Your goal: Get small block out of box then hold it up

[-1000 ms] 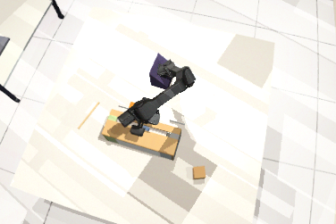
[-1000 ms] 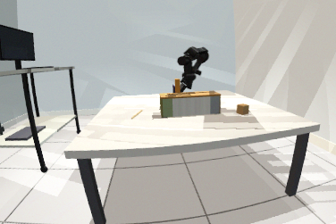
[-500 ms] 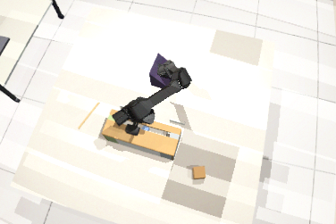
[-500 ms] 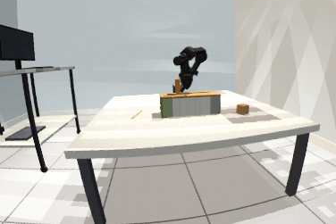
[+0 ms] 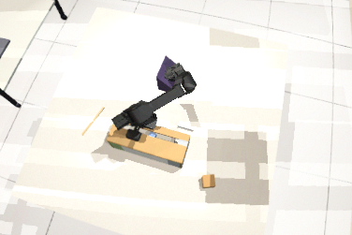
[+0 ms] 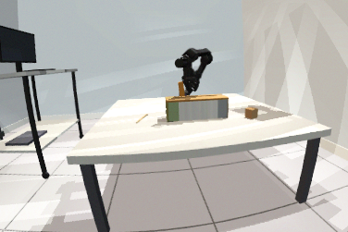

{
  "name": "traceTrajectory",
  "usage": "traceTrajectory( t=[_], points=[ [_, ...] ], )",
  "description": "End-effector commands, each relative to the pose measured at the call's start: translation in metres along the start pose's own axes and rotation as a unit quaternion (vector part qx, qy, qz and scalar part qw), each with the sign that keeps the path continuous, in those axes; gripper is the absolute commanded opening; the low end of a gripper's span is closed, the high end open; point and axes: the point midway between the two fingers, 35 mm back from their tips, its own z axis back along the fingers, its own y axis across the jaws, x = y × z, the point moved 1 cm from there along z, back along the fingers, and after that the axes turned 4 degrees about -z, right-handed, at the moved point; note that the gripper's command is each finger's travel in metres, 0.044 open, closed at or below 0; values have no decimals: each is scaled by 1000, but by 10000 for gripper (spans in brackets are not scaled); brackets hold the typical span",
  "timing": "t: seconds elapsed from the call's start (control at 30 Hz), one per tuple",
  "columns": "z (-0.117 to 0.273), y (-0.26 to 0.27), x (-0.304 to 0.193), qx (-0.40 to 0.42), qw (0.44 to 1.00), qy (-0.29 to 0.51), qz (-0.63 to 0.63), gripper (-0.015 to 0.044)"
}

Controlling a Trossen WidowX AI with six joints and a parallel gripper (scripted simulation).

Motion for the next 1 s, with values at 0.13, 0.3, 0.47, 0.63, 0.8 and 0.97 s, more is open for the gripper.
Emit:
traceTrajectory(
  t=[0.13, 0.3, 0.47, 0.63, 0.8, 0.97],
  points=[
    [2, -2, -15, -2, 1000, 2, 1, 400],
    [2, -2, -23, -2, 1000, 2, 1, 400],
    [2, -2, -31, -2, 1000, 2, 1, 400],
    [2, -2, -39, -2, 1000, 2, 1, 400],
    [0, -2, -36, 0, 1000, 0, 0, 400],
    [0, -2, -36, 0, 1000, 0, 0, 400]
  ],
)
